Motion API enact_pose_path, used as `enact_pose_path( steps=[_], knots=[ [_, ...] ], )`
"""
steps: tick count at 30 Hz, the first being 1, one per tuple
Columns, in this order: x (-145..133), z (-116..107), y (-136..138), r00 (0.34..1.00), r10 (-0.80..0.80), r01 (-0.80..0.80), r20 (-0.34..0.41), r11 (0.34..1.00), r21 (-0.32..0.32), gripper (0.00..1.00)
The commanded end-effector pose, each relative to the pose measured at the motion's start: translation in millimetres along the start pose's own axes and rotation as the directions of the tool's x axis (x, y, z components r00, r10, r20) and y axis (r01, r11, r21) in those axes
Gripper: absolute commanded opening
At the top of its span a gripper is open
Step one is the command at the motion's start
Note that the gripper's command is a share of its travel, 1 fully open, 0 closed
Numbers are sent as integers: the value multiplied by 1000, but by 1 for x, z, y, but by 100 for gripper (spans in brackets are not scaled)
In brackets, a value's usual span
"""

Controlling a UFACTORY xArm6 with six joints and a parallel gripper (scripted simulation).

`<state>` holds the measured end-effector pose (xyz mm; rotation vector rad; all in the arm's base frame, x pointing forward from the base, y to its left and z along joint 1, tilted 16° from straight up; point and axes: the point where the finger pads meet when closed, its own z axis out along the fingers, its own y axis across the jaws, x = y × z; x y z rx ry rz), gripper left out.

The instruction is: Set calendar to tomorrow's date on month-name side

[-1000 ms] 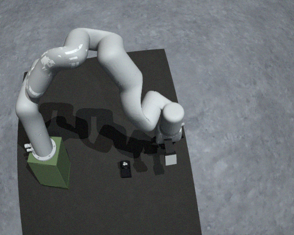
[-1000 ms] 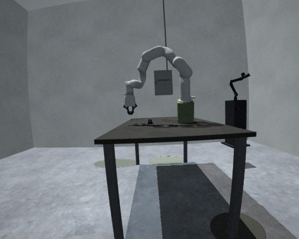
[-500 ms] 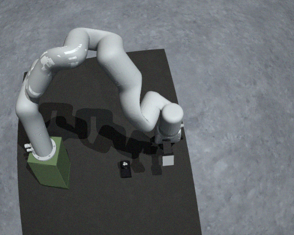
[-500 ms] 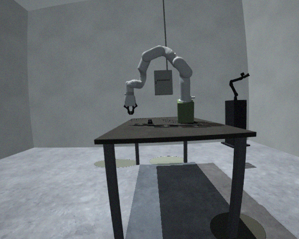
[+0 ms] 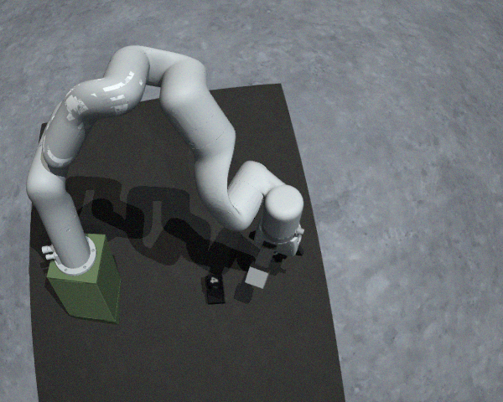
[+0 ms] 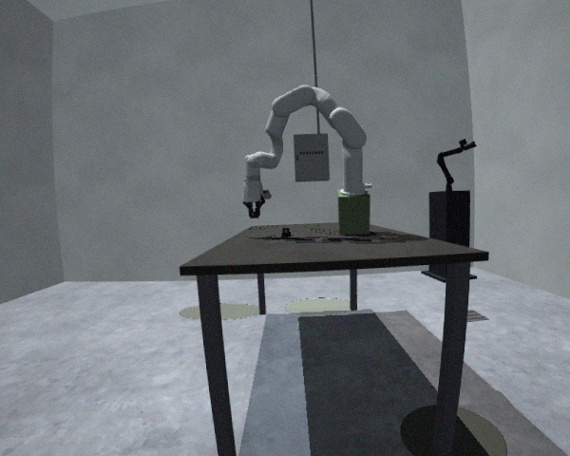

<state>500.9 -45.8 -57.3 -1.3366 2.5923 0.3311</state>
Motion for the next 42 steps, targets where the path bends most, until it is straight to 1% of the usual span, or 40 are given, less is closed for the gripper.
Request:
enact_pose_path(
  steps=[1,3,4,5,8,10,11,12,16,18,21,22,23,26,27,31,33,34,35,37,38,39,40,42],
  knots=[
    [7,-2,4,985,172,-172,-5,985,4,29],
    [7,-2,4,985,172,-172,-5,985,4,29],
    [9,-2,5,980,199,-199,-5,980,4,29],
    [13,-3,8,959,283,-283,-4,959,4,29],
    [17,-3,11,930,367,-367,-2,930,4,29],
    [21,-4,13,897,442,-442,-1,897,4,29],
    [22,-4,14,892,452,-452,-1,892,4,29],
    [25,-4,16,861,509,-508,0,861,4,29],
    [31,-4,21,788,615,-615,1,788,3,29],
    [36,-5,24,729,684,-684,1,729,3,29],
    [36,-5,24,723,691,-691,2,723,3,29],
    [41,-5,28,649,761,-761,2,649,2,29],
    [43,-5,30,619,785,-785,2,619,2,29],
    [46,-6,32,568,823,-823,3,568,2,29],
    [49,-6,35,511,860,-860,3,511,2,29],
    [56,-7,40,387,922,-922,3,387,2,29],
    [60,-7,43,310,951,-951,4,310,1,29],
    [61,-7,44,290,957,-957,4,290,1,29],
    [64,-7,46,238,971,-971,4,238,1,29],
    [64,-7,46,238,971,-971,4,238,1,29],
    [66,-7,48,192,981,-981,4,192,1,29],
    [70,-8,52,108,994,-994,4,108,2,29],
    [71,-8,53,92,996,-996,4,92,2,29],
    [74,-8,55,30,1000,-1000,5,30,2,29]
  ],
)
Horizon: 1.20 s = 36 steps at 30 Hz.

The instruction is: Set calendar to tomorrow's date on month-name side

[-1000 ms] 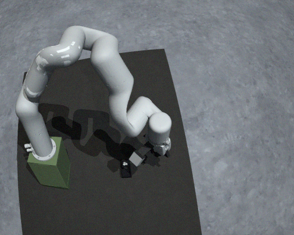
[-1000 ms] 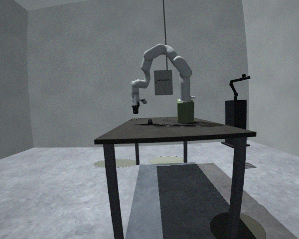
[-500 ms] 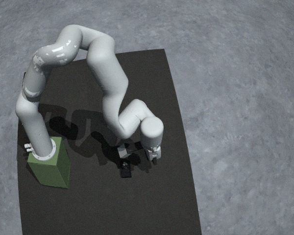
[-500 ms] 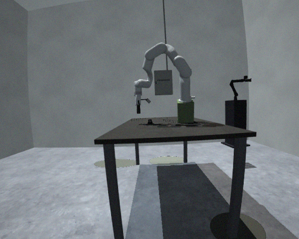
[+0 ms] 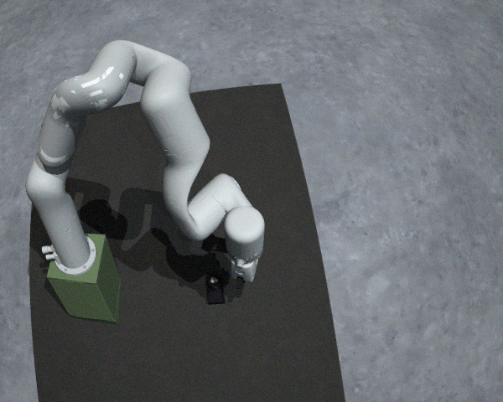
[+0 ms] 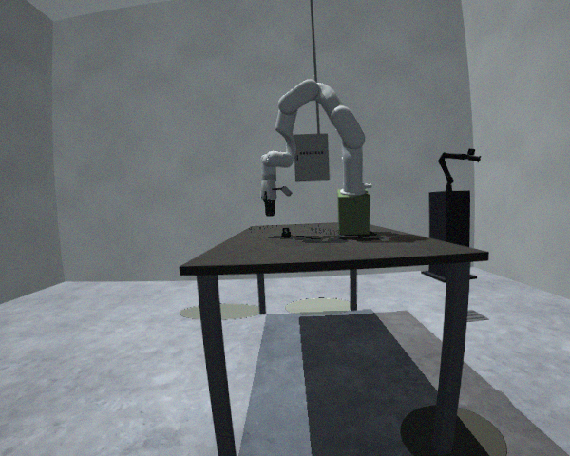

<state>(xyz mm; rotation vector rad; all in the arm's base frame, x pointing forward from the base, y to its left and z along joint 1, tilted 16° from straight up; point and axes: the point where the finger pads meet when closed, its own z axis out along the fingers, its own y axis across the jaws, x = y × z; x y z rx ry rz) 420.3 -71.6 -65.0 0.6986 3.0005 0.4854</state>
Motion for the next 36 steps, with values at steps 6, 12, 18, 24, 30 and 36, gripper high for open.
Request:
enact_pose_path(
  steps=[6,12,18,24,30,36],
  knots=[
    [17,-3,-15,937,351,-351,0,936,15,29],
    [25,-4,-21,873,487,-487,4,873,16,29],
    [38,-5,-31,732,682,-682,10,731,17,29],
    [50,-6,-39,574,818,-819,16,574,18,29],
    [58,-7,-45,453,891,-892,20,452,17,29],
    [66,-8,-50,321,947,-947,25,321,15,29]
  ],
)
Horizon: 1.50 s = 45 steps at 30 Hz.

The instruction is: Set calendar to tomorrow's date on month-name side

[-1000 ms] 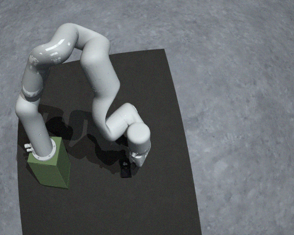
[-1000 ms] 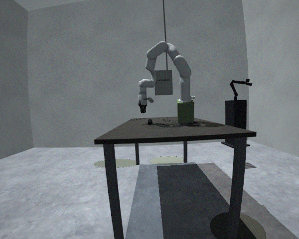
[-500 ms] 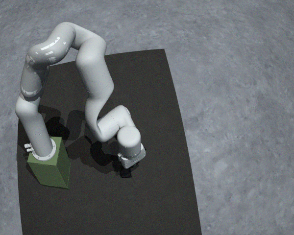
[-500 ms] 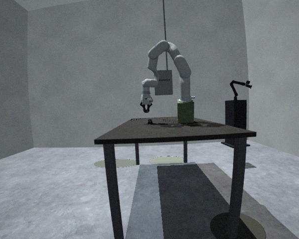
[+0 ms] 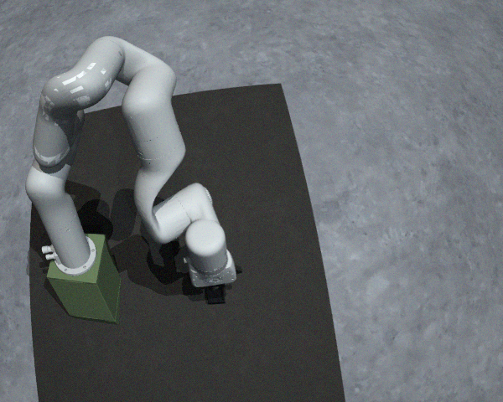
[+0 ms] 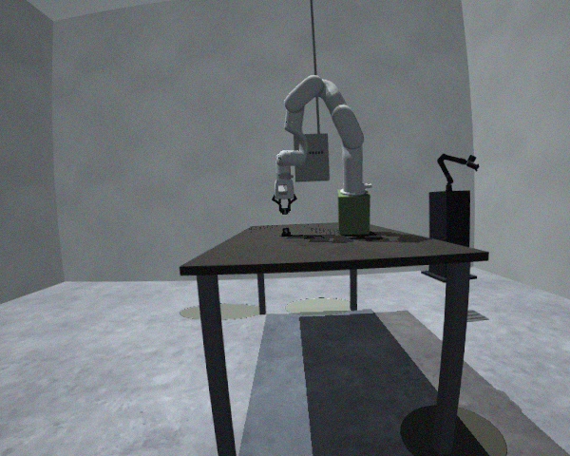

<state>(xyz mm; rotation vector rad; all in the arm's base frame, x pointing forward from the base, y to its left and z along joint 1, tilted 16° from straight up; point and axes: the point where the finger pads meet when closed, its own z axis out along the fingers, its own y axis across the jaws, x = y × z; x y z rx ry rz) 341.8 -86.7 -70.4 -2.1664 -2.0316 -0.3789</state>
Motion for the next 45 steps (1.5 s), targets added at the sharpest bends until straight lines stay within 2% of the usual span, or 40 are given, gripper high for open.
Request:
enact_pose_path(
  steps=[1,27,42,45],
  knots=[
    [-1,-1,-4,997,74,-74,6,997,8,29],
    [-1,5,-4,996,84,-84,6,996,8,29],
    [-2,49,-5,996,84,-84,6,996,8,29],
    [-2,52,-5,996,84,-84,6,996,8,29]
  ],
)
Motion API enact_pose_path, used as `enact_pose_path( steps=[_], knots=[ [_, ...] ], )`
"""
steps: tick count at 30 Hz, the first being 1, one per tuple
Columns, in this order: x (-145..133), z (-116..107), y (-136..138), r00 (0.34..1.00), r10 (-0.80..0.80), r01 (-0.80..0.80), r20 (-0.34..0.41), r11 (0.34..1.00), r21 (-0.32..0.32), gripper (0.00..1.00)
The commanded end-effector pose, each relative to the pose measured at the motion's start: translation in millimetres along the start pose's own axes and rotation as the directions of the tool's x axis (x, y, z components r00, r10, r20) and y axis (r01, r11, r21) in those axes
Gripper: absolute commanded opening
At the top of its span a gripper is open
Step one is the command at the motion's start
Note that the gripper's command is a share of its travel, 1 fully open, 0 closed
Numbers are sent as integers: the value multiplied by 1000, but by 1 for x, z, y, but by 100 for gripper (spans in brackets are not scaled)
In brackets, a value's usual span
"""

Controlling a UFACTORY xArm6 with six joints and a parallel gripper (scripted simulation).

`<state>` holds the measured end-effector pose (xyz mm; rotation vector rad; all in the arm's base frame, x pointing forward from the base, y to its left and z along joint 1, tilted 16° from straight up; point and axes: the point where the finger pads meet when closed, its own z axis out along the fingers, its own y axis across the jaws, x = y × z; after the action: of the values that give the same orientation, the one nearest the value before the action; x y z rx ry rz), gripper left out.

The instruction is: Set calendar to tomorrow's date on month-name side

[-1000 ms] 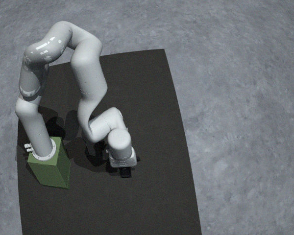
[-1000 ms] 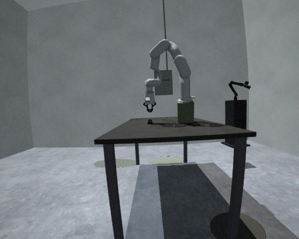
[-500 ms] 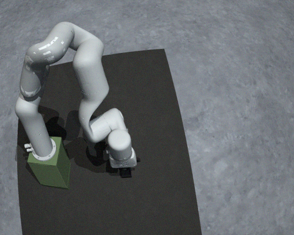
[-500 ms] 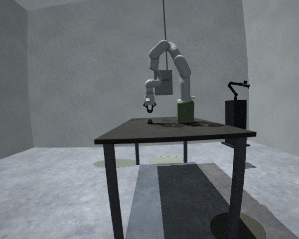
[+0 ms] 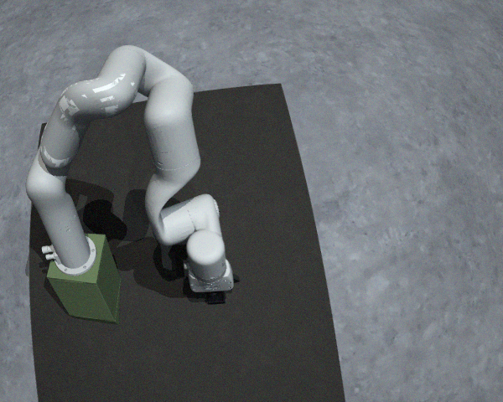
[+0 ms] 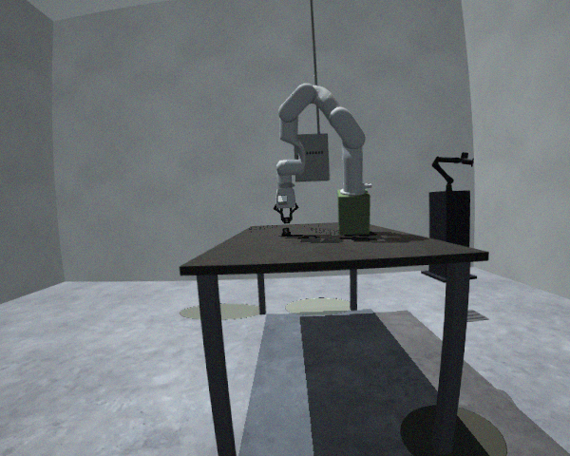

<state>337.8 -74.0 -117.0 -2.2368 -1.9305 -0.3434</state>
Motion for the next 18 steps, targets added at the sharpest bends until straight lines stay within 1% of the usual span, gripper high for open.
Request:
enact_pose_path(
  steps=[1,7,18],
  knots=[
    [0,7,3,1000,-1,1,0,1000,-9,29],
    [0,15,3,1000,-1,1,0,1000,-9,29],
    [0,16,3,1000,-1,1,0,1000,-9,29]
  ],
)
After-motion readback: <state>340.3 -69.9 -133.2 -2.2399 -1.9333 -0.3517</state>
